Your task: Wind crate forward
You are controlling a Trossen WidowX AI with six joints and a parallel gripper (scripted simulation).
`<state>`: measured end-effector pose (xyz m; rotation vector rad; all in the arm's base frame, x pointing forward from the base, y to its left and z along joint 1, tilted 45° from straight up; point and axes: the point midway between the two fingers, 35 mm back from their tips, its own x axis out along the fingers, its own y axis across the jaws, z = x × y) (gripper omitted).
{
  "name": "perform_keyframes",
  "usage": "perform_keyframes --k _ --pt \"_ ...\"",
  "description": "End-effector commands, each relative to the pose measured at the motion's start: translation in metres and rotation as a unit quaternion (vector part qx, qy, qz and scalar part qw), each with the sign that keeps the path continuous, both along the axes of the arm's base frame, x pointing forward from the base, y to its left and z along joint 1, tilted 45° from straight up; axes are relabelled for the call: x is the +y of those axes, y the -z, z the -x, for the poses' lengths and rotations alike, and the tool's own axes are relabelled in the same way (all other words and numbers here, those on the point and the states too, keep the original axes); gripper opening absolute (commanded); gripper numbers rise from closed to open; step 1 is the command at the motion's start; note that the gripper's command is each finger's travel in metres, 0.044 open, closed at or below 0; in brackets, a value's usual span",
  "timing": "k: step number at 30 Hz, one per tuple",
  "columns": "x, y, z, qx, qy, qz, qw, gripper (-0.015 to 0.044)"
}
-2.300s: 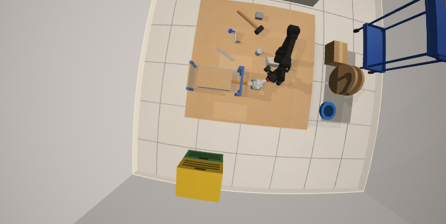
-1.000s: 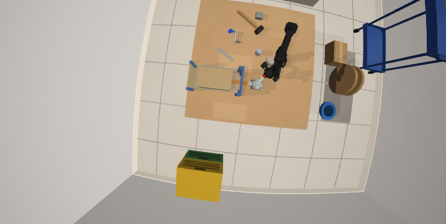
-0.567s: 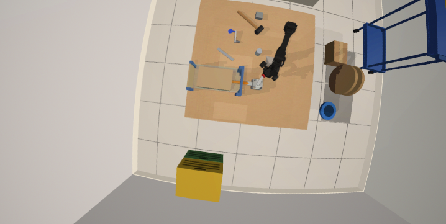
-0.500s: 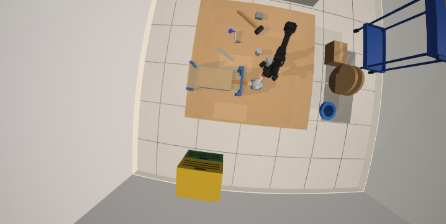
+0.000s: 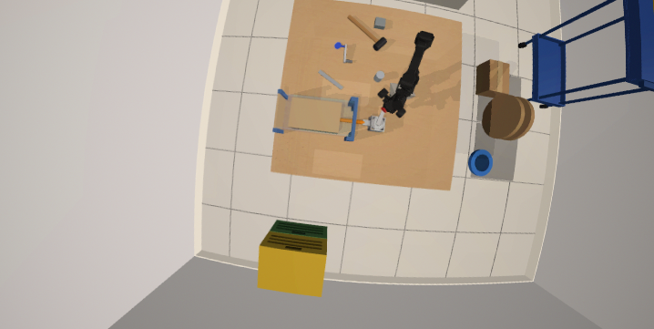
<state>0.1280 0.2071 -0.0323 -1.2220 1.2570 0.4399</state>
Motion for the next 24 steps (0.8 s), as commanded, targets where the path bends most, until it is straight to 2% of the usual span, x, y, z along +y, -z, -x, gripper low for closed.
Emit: perform_keyframes --k 1,24 --pt "-0.002 -0.002 -0.017 -0.021 0.006 0.003 1.0 0.0" --pt "0.002 -0.002 -0.042 -0.022 0.006 0.003 1.0 0.0"
